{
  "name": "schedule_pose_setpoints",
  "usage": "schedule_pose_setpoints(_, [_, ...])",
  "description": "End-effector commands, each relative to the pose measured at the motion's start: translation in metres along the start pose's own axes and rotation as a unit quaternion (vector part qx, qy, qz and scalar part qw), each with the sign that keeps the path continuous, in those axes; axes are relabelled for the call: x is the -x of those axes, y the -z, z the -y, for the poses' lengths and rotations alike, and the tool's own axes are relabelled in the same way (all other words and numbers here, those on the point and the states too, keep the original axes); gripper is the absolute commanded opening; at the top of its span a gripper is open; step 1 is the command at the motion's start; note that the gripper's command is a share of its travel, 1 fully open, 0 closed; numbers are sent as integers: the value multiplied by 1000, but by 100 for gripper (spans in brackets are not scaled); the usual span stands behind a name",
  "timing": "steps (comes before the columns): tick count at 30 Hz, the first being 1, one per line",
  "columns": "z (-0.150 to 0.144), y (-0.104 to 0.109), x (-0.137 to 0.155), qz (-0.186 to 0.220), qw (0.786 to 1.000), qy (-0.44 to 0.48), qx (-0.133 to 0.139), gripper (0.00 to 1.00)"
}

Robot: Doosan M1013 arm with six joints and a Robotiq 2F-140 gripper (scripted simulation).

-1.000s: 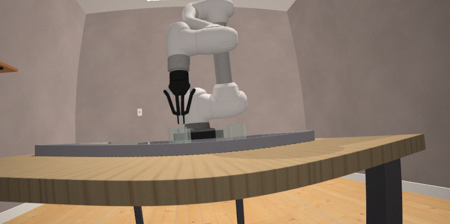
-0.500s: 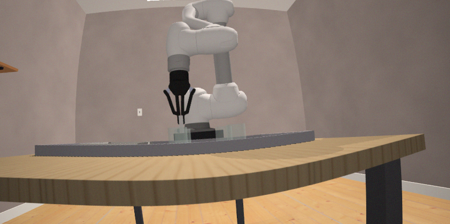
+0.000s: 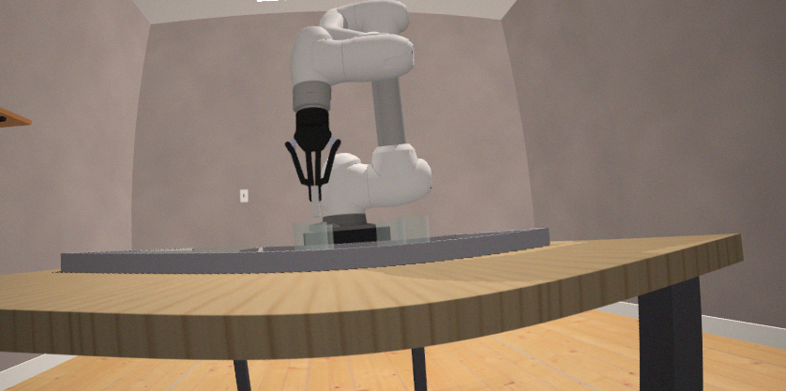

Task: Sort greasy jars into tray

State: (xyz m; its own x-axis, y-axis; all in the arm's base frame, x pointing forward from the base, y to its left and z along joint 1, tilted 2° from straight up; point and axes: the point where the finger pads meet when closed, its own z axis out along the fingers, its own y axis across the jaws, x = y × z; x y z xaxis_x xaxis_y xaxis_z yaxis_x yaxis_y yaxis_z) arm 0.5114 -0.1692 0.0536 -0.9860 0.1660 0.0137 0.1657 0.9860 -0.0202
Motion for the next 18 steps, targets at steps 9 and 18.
schedule_pose_setpoints(9, [-24, 43, 4, 0, 1000, 2, -2, 0])
schedule_pose_setpoints(18, [-98, 43, 11, 0, 1000, 2, -2, 0])
